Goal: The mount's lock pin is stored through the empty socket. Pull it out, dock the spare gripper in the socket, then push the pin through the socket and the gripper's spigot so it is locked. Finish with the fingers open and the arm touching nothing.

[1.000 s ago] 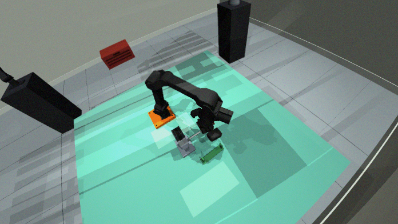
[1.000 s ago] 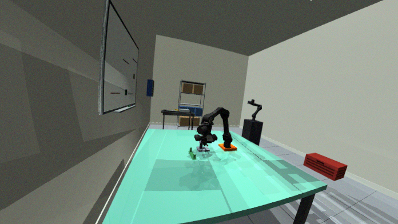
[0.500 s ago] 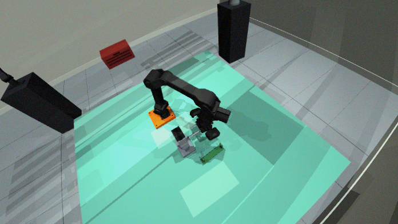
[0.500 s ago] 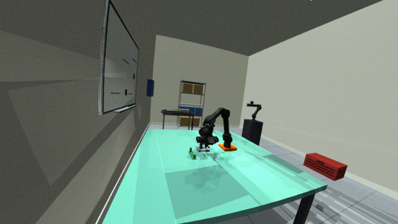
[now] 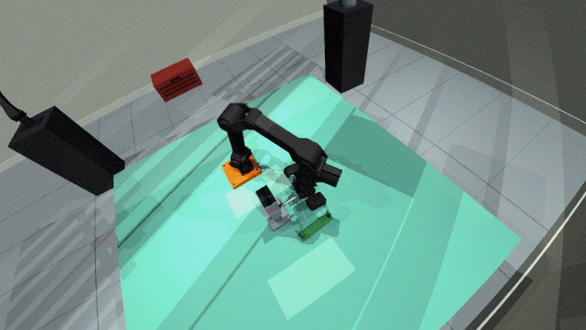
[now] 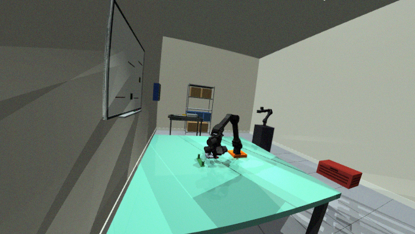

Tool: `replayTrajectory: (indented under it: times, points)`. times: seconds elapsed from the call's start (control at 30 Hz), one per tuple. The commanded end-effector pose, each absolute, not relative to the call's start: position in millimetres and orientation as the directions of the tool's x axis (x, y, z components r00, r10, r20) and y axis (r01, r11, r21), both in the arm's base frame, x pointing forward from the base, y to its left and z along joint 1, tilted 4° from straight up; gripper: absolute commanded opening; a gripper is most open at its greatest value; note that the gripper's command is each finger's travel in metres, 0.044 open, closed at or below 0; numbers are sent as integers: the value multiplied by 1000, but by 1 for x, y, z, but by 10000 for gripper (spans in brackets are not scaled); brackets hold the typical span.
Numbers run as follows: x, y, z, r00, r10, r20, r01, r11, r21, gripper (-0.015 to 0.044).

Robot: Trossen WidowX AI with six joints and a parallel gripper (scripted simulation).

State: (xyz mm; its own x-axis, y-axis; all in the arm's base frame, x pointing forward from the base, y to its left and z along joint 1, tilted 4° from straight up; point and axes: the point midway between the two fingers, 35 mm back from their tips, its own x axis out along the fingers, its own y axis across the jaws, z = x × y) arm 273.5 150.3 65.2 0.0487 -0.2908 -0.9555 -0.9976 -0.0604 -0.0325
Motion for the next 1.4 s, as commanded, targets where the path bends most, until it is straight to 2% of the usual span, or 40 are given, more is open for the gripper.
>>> replayTrajectory:
  times: [0.0, 1.37]
  points:
    - [275, 148, 69, 49, -286, -957, -998, -61, -33, 0]
    - [276, 121, 68, 30, -287, -957, -998, -60, -13, 0]
